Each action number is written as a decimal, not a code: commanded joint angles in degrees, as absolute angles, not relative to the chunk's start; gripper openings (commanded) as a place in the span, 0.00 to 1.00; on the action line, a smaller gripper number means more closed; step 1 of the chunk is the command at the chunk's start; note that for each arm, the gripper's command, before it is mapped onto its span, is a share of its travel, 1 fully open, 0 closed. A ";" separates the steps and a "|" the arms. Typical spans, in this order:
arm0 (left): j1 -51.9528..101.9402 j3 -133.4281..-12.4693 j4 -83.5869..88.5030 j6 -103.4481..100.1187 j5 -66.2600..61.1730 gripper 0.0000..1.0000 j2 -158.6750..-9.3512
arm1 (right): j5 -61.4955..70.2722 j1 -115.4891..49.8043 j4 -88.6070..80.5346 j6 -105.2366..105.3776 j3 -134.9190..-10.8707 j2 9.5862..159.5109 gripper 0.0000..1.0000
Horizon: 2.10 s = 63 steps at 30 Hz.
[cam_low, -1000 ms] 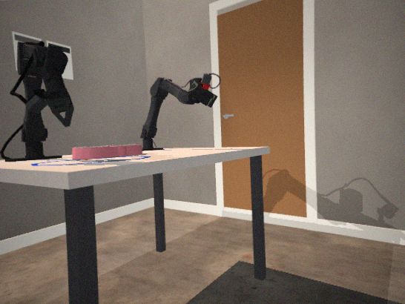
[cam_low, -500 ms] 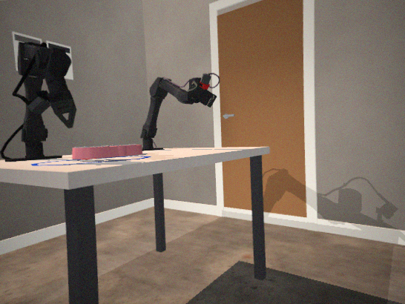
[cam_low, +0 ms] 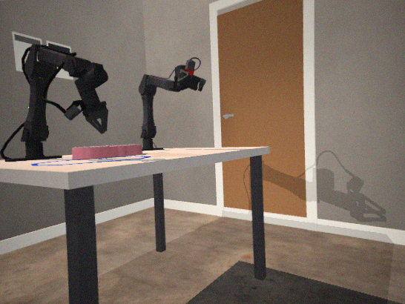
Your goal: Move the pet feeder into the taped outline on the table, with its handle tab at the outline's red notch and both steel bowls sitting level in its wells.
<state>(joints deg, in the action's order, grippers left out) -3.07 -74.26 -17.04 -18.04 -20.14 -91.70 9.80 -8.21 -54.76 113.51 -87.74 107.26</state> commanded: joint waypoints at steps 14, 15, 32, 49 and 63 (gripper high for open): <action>-0.94 -65.59 -4.65 -4.70 -6.09 1.00 -71.63 | 14.64 -21.39 -59.11 114.17 -85.28 108.81 0.30; -0.68 -65.10 -2.73 -3.04 -3.95 1.00 -69.04 | 15.19 -23.04 -58.97 114.48 -86.37 107.58 0.30; 0.14 -61.43 -1.69 -0.60 0.52 1.00 -58.34 | 15.98 -30.25 -59.81 114.58 -85.78 107.74 0.30; 0.26 -60.40 -1.95 -0.66 -0.18 1.00 -59.29 | 15.74 -29.53 -57.52 114.16 -84.31 108.15 0.30; 0.26 -60.40 -1.95 -0.66 -0.17 1.00 -59.30 | 15.65 -29.10 -53.37 114.09 -79.97 111.00 0.30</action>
